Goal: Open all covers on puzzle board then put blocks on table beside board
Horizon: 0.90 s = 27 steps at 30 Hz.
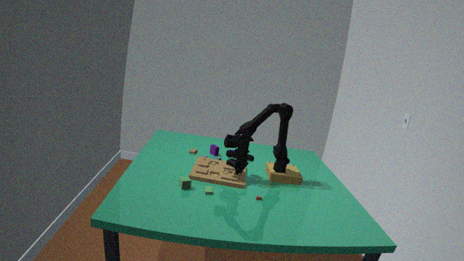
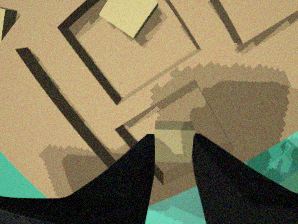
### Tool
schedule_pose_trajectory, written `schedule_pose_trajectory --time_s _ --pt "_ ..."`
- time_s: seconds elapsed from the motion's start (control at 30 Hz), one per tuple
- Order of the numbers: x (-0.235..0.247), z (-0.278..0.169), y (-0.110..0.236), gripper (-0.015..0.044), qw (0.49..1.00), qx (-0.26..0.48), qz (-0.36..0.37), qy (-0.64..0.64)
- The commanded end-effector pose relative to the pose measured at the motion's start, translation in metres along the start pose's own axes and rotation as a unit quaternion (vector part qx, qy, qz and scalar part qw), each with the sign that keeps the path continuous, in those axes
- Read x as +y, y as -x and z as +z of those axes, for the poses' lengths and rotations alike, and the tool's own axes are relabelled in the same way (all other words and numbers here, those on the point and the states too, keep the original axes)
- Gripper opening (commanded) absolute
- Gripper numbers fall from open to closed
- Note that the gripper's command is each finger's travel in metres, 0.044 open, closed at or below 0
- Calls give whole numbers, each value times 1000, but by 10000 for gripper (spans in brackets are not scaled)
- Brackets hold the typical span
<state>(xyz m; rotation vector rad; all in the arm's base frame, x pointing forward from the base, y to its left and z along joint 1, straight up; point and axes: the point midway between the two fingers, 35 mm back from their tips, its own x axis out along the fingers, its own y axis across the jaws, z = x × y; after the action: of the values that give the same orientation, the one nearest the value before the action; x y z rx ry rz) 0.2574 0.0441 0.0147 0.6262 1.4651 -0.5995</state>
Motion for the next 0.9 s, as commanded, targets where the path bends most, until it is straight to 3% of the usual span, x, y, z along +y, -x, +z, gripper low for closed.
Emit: schedule_pose_trajectory --time_s 0.0,0.87 --pt "1 0 5 80 1000 0 0 -1" --pt "0 0 40 80 1000 0 0 -2"
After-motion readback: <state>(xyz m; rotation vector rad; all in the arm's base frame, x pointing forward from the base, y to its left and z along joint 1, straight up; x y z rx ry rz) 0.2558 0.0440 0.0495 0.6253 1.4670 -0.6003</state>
